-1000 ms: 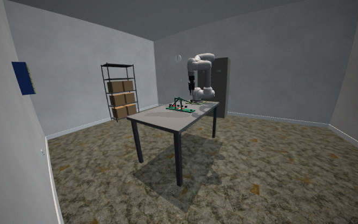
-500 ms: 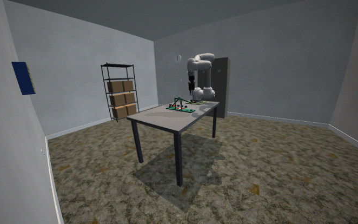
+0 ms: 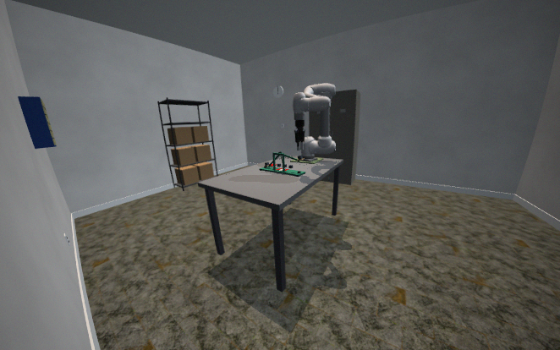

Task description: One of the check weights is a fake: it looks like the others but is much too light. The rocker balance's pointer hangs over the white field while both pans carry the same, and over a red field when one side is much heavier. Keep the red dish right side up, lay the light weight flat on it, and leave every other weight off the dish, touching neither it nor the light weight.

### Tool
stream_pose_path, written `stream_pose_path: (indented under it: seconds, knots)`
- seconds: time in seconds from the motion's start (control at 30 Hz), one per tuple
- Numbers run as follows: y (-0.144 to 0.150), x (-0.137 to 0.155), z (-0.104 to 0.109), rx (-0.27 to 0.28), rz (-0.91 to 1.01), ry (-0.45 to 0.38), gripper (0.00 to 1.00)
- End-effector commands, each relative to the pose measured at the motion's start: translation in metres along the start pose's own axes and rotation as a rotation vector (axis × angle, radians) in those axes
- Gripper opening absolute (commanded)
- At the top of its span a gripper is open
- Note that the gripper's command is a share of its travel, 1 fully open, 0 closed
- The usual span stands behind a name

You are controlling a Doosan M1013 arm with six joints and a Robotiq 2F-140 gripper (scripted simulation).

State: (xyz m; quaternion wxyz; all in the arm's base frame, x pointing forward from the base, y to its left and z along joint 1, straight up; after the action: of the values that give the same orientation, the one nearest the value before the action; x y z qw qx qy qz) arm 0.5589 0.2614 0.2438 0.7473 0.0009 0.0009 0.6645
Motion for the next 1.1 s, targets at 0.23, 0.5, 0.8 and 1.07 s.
stream_pose_path:
  seconds: [0.23, 0.5, 0.8, 1.07]
  knots:
    - [0.000, 0.000, -0.012, 0.000, 0.000, 0.000, 0.35]
    - [0.000, 0.000, -0.024, 0.000, 0.000, 0.000, 0.35]
    - [0.000, 0.000, -0.033, 0.000, 0.000, 0.000, 0.35]
    - [0.000, 0.000, -0.038, 0.000, 0.000, 0.000, 0.35]
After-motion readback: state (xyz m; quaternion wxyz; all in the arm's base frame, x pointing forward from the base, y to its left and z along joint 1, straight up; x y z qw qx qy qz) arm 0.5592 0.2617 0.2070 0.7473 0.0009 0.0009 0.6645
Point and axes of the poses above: the point where the finger pads meet when closed, its own z axis back along the fingers, its own y axis across the jaws, x = y × z, the point moved 1 cm from there along z, back along the fingers, and after that the axes turned 9 degrees about -z, right-handed, at the moved point
